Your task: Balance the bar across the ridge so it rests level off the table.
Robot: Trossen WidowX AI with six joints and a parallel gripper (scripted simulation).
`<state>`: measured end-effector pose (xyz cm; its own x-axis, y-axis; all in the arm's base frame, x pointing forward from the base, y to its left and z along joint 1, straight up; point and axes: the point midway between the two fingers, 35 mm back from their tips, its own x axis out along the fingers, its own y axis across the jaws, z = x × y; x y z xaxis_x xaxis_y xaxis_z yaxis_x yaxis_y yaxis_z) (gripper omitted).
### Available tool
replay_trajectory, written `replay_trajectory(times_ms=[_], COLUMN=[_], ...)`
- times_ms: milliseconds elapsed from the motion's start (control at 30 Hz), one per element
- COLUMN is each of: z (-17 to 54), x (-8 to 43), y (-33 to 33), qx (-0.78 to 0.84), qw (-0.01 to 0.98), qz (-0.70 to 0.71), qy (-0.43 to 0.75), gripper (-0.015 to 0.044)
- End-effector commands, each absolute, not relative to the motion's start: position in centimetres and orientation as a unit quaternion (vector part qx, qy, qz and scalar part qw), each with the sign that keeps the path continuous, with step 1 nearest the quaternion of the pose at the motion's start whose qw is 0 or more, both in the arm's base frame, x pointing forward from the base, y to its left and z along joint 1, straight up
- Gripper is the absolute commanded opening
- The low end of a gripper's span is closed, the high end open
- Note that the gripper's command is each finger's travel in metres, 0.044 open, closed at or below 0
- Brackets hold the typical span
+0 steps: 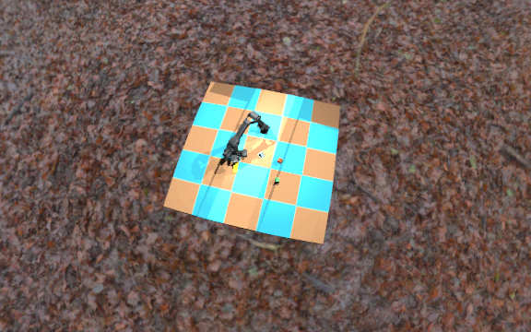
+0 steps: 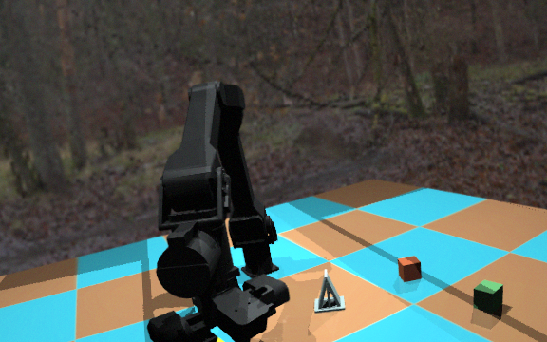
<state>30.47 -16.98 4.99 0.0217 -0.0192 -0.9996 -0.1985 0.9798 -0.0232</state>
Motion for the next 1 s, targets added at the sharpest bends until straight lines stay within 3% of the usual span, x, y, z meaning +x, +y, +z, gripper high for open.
replay_trajectory(times_ms=[0,67,200,967], z=[5.0,5.0,5.6,11.4], x=[30.5,30.5,30.6,30.8], y=[-17.0,-17.0,-17.0,-17.1], qx=[-0.078,-0.078,-0.078,-0.078], qw=[0.710,0.710,0.710,0.711], qz=[0.063,0.063,0.063,0.065], qy=[0.697,0.697,0.696,0.696], gripper=[0.0117,0.0104,0.0000,0.0000])
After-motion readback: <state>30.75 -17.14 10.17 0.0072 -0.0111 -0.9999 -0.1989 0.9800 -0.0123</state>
